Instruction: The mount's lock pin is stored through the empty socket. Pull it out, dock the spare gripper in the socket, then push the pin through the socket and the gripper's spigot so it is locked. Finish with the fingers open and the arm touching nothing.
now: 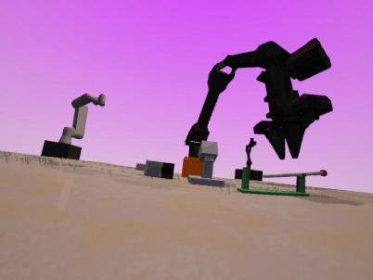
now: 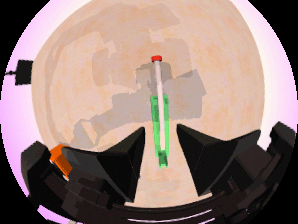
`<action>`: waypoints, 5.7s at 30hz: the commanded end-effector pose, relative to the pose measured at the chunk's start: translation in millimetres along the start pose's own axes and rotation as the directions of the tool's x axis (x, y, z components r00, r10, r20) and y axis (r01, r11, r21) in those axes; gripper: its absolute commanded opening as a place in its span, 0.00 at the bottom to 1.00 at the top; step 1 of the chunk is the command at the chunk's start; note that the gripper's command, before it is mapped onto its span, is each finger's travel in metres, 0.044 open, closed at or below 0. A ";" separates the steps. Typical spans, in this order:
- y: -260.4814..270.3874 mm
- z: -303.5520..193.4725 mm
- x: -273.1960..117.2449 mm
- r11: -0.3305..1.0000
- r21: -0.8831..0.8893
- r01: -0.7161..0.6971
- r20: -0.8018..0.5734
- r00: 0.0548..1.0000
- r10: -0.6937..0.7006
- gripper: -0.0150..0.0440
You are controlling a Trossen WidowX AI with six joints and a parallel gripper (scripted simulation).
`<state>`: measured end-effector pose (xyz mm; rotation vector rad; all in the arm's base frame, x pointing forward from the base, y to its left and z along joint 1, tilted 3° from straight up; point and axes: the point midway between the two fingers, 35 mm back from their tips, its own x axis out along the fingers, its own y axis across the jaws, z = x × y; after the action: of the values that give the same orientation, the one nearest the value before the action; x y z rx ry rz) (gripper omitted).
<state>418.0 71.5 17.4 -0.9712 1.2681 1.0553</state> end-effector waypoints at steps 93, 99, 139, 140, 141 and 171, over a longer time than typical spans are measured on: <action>-1.8 -33.8 18.8 1.000 -0.005 -0.008 -0.006 1.000 0.008 0.25; -3.2 -51.7 12.3 1.000 -0.006 -0.008 -0.007 1.000 0.008 0.25; -2.9 -63.7 51.5 1.000 -0.009 0.005 -0.001 1.000 -0.005 0.25; -2.8 -63.7 51.7 1.000 -0.010 0.005 -0.001 1.000 -0.005 0.25; -2.8 -63.7 51.7 1.000 -0.010 0.005 -0.001 1.000 -0.005 0.25; -2.8 -63.7 51.7 1.000 -0.010 0.005 -0.001 1.000 -0.005 0.25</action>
<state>406.7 13.1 -32.8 -0.9806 1.2575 1.0475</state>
